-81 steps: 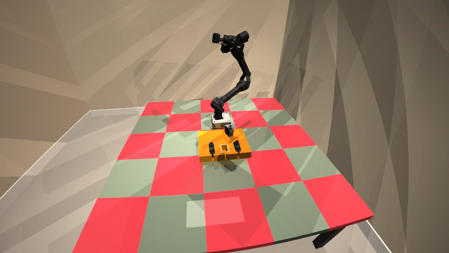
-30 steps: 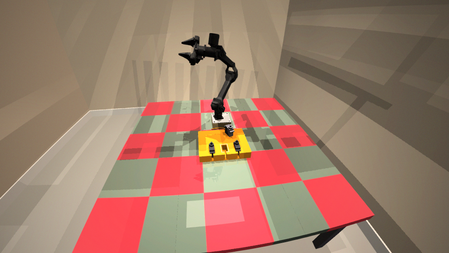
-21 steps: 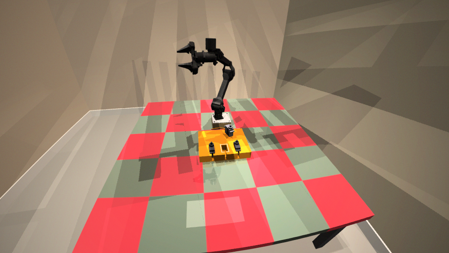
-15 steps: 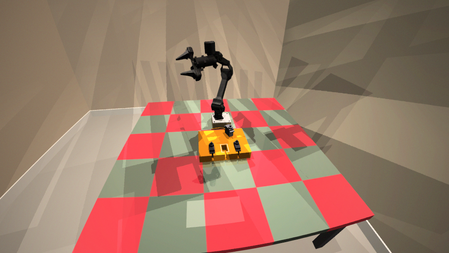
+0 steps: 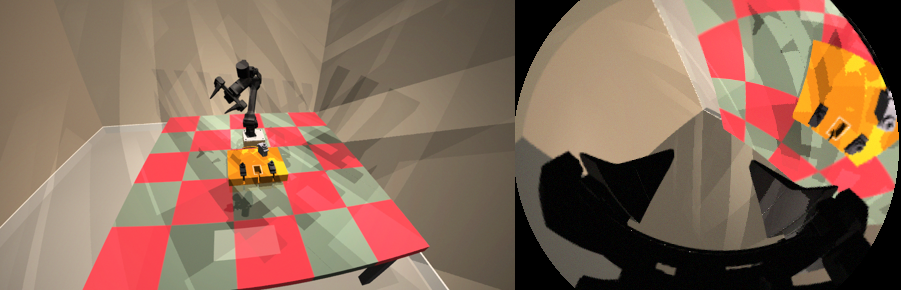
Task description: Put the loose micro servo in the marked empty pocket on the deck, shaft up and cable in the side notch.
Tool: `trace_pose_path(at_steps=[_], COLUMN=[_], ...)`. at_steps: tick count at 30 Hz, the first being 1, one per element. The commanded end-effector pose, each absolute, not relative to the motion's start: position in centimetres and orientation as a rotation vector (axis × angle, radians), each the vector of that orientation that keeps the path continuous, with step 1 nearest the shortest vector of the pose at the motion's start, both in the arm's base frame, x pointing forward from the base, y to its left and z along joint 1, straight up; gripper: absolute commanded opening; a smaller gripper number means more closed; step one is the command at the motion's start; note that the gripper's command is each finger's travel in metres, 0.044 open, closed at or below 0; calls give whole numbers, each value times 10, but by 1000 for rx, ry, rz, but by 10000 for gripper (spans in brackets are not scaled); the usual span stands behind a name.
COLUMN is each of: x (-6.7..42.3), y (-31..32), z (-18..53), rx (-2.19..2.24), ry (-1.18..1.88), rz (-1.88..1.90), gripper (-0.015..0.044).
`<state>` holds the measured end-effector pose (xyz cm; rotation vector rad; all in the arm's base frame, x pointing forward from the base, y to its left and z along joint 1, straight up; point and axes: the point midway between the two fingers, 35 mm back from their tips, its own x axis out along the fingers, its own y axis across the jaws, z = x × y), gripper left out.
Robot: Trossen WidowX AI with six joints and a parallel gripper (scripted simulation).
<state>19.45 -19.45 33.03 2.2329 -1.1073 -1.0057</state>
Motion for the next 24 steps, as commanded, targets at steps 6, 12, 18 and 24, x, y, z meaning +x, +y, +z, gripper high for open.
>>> trace_pose_path(at_steps=[6,12,18,24], x=[230,239,237,225], y=[-149,-113,-76,-41], z=[262,222,187,156], rx=[2360,2396,2388,2334], ry=[-726,-493,-274,-77], rz=[-1231,-1395,-1578,-1776], gripper=[440,440,440,440])
